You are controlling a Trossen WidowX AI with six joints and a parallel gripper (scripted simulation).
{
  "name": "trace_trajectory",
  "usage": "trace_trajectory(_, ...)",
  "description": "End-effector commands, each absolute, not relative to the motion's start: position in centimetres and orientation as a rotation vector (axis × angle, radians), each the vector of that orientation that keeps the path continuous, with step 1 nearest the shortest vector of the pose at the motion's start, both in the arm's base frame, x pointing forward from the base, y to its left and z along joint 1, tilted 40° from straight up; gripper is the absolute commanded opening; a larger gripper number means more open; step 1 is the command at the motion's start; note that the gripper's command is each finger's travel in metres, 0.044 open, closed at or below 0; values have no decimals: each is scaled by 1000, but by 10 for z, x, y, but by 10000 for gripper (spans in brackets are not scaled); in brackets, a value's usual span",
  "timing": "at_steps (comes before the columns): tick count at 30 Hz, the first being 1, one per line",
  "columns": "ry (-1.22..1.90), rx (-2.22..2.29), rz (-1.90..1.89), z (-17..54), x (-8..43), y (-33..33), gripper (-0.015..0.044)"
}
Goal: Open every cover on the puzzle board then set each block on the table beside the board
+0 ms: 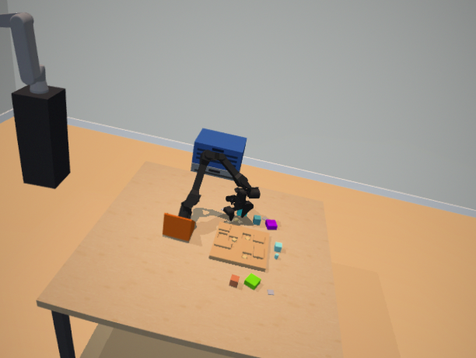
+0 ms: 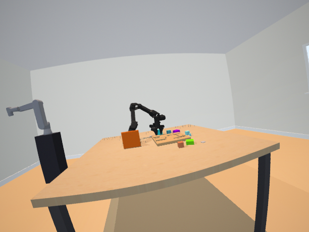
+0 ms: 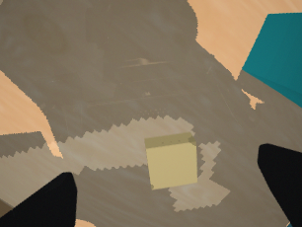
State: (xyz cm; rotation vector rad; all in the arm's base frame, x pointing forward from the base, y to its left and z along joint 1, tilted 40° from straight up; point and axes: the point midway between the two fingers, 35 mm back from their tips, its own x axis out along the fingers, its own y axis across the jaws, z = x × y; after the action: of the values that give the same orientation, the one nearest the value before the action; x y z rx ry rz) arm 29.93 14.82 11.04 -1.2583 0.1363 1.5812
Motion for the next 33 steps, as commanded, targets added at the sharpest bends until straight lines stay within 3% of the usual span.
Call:
trace_trajectory(1, 131, -1264, 1580, 119, 300, 141, 440)
trace_trajectory(23, 141, -1261, 1583, 165, 290, 101, 440)
trace_trajectory(33, 369, -1057, 1502, 134, 302, 64, 177)
